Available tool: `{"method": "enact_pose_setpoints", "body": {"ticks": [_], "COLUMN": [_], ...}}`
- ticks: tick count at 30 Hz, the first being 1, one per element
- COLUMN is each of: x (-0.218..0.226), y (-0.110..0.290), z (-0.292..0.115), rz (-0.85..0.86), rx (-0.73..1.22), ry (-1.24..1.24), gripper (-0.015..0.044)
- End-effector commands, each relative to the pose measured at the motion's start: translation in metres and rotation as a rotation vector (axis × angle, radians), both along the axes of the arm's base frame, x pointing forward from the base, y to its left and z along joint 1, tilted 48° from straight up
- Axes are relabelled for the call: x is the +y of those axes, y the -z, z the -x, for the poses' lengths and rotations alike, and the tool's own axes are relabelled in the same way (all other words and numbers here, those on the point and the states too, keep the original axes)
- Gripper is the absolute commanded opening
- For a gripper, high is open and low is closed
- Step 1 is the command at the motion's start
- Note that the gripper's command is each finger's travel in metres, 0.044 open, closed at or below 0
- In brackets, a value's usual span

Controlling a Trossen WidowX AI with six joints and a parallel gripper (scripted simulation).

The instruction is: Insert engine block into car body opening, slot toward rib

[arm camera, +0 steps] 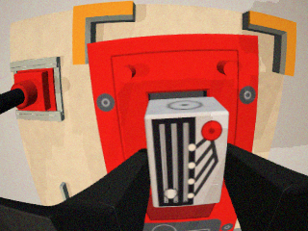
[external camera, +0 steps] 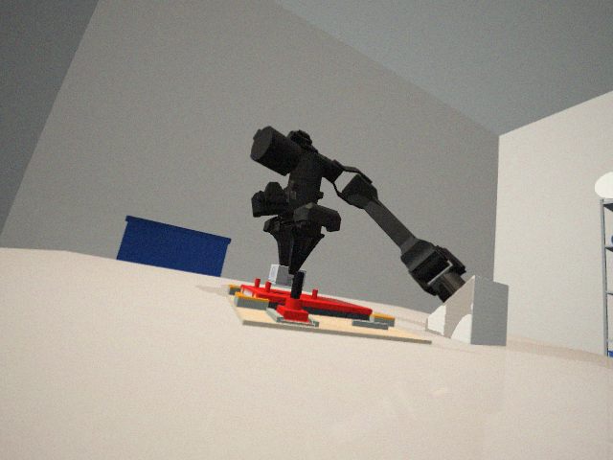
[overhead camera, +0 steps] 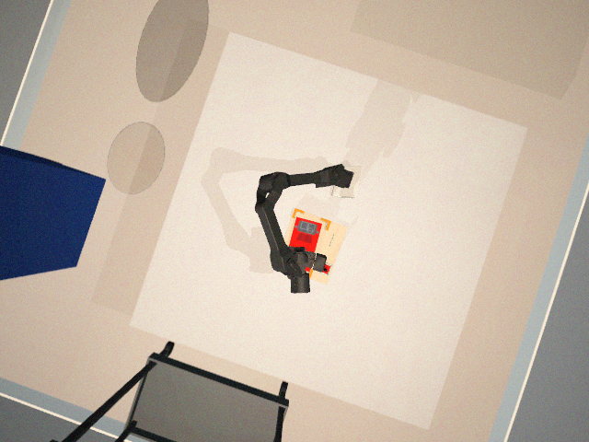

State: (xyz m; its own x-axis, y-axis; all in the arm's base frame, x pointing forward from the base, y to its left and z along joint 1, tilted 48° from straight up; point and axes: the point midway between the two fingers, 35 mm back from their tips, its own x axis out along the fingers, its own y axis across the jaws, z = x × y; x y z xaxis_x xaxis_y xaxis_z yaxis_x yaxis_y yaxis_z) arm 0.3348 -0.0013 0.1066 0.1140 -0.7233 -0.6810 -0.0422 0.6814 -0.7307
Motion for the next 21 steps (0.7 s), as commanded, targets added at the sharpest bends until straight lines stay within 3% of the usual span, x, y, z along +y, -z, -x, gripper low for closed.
{"method": "enact_pose_setpoints", "body": {"ticks": [1,21], "x": [-0.001,-0.0043], "y": [0.0004,0.0034], "z": [0.0,-0.0005], "rz": [0.005,0.005], "rx": [0.001,0.0], "ry": [-0.003,-0.002], "gripper": [0.016,0.016]}}
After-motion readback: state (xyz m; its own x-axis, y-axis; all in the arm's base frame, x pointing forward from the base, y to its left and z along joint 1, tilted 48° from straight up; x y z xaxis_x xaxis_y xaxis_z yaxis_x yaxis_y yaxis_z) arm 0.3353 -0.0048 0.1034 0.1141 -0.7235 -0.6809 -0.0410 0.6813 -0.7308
